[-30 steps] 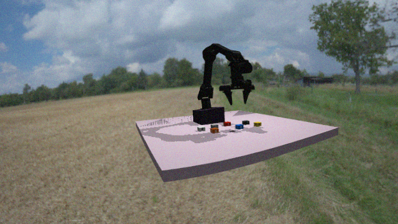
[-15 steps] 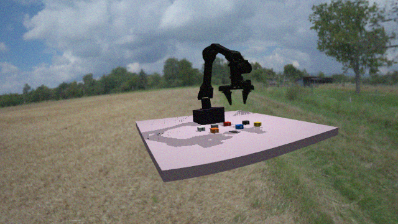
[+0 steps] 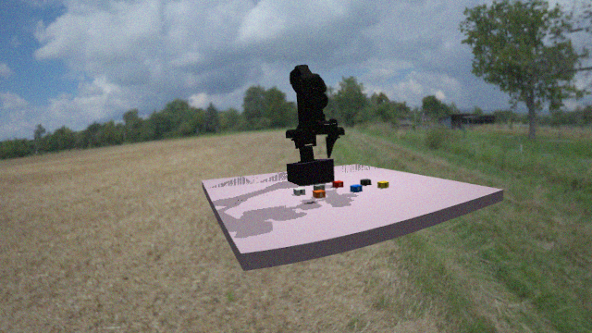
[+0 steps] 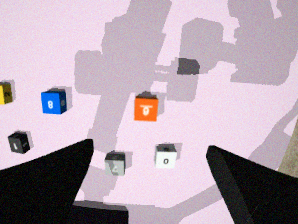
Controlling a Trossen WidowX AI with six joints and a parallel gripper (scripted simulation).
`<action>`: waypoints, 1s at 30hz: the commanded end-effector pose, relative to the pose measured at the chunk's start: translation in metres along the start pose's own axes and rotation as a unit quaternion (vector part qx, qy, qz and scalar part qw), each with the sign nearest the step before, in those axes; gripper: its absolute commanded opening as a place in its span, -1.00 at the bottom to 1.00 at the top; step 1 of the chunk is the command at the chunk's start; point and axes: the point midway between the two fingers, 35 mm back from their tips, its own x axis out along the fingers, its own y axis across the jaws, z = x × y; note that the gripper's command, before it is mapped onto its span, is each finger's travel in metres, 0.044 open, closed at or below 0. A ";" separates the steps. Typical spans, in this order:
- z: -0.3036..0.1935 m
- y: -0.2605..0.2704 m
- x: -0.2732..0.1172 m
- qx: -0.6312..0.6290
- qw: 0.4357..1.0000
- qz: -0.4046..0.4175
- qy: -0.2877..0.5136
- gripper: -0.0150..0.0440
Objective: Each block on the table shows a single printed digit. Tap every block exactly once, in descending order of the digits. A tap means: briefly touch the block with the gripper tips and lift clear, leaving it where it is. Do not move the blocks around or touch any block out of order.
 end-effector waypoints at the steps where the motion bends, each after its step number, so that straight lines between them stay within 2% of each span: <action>1: 0.000 0.000 0.000 -0.009 1.000 0.000 0.001 0.86; 17: 0.001 0.003 0.000 -0.009 1.000 0.000 0.000 0.86; 25: 0.003 0.125 -0.001 -0.009 1.000 0.006 0.000 0.86; 30: 0.000 0.141 -0.001 -0.009 1.000 0.007 0.001 0.86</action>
